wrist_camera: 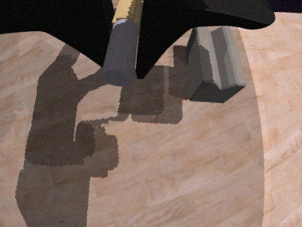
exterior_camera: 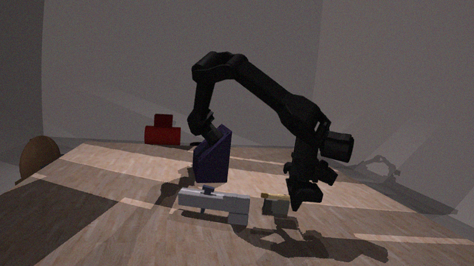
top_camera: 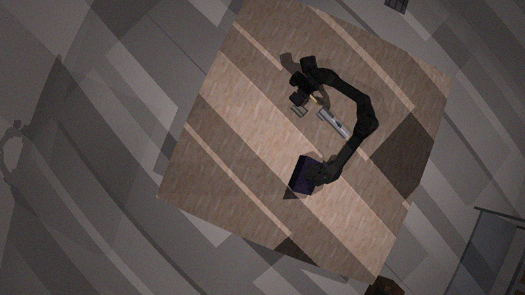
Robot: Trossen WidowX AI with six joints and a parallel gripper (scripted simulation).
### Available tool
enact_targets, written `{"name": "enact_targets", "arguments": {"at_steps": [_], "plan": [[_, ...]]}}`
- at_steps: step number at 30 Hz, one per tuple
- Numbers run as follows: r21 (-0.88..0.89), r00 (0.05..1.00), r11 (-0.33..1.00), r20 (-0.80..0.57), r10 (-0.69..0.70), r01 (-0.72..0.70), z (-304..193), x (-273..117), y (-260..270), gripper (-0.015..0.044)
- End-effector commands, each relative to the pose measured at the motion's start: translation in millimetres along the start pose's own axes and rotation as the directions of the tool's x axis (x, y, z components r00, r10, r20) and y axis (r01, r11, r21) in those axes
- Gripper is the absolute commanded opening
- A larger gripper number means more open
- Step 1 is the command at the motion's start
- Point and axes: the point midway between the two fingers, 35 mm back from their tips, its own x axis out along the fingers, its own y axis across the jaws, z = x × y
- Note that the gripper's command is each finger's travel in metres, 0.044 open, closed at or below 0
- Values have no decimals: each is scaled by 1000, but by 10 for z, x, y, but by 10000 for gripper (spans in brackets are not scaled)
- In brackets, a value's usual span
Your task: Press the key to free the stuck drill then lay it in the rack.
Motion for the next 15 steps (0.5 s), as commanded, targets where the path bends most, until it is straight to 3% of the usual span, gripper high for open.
{"name": "enact_targets", "arguments": {"at_steps": [1, 15], "plan": [[4, 1000, 1000, 3, 3, -3, 1, -34, -1, 0], [4, 1000, 1000, 3, 3, -3, -1, -114, -2, 0]]}}
